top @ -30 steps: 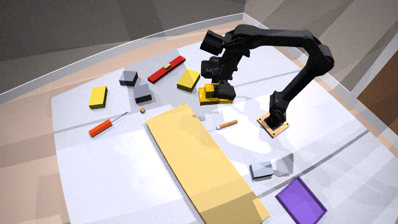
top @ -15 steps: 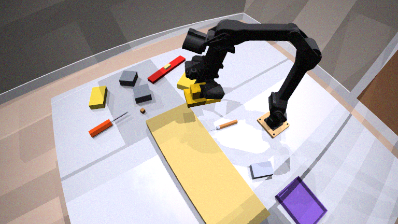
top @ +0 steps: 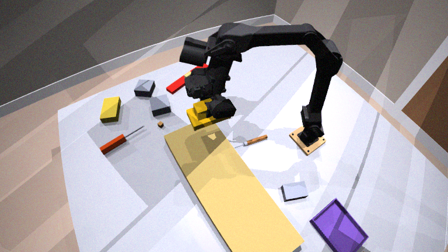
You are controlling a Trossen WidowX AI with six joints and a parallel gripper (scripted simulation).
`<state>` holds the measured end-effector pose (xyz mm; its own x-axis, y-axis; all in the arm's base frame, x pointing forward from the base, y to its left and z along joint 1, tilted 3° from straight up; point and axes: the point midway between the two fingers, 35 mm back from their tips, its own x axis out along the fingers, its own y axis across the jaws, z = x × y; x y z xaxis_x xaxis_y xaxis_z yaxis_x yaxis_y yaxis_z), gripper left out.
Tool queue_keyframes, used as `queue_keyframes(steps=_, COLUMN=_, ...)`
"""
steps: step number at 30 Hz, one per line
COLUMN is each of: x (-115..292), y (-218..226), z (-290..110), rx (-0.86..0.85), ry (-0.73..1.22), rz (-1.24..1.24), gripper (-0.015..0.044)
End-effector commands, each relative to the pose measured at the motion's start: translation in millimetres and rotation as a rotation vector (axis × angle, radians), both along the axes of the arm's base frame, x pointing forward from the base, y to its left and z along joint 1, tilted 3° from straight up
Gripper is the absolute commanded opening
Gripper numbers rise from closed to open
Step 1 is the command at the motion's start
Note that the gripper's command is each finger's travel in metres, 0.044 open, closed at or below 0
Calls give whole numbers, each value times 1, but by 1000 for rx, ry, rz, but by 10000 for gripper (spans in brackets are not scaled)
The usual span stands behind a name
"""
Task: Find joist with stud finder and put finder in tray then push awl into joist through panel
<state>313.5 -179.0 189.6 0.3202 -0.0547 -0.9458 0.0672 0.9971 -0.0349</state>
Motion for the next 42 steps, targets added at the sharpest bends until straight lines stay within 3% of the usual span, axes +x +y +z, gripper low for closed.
queue_keyframes(steps=1, x=22, y=3, z=5, rx=-6, ry=-13, rz=60, gripper=0)
queue_keyframes(steps=7, x=43, y=7, z=4, rx=-9, ry=-14, rz=115, gripper=0)
queue_keyframes(steps=42, x=47, y=5, z=-37, rx=-9, ry=-14, rz=115, gripper=0)
